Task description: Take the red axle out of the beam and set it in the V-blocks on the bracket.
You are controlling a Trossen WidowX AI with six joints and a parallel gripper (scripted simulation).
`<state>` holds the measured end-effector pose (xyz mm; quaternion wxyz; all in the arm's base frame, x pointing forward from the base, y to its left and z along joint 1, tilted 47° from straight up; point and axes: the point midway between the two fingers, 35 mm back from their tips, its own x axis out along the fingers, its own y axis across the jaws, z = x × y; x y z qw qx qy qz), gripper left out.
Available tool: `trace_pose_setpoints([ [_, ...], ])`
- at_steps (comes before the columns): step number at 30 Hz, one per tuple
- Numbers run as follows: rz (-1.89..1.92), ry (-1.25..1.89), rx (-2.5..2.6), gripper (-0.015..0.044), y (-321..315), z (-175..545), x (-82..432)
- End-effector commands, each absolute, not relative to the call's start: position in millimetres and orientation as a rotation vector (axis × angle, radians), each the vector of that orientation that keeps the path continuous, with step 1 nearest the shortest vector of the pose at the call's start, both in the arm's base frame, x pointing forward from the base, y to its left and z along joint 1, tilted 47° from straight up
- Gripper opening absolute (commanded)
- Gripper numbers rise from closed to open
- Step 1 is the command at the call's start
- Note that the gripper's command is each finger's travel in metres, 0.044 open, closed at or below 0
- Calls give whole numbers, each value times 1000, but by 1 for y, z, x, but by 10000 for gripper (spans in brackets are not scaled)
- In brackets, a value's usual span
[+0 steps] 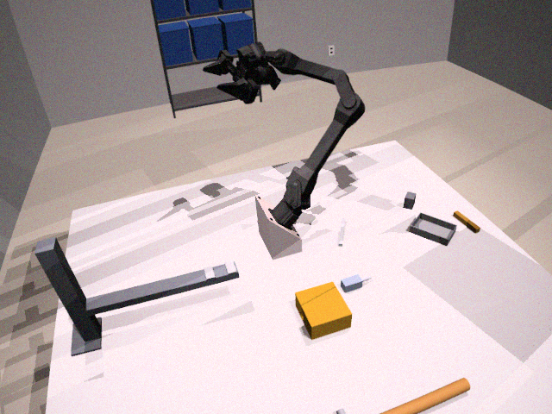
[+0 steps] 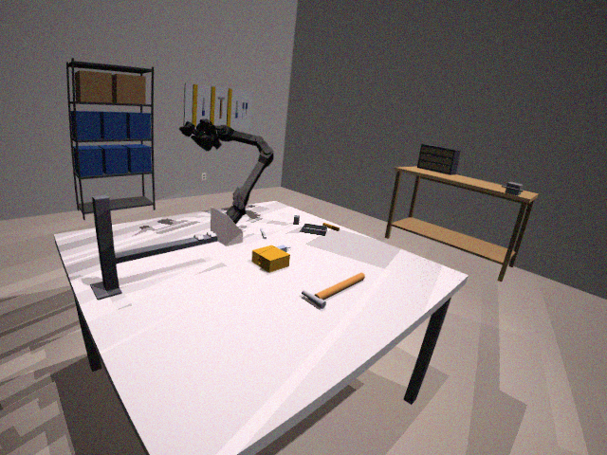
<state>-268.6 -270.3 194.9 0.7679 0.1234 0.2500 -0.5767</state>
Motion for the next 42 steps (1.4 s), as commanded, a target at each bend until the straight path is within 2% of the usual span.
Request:
trace_pose_setpoints([
  [1,-1252,542,268,426,-272,196,-269],
  [6,-1241,548,271,440,-280,201,-266],
  [9,-1199,515,330,440,-294,198,-244],
  [17,-948,433,621,440,-338,181,-117],
  [24,-744,470,897,440,-335,163,-4],
  [34,-487,649,1396,440,-266,141,148],
  [42,-416,959,1714,440,-168,127,223],
])
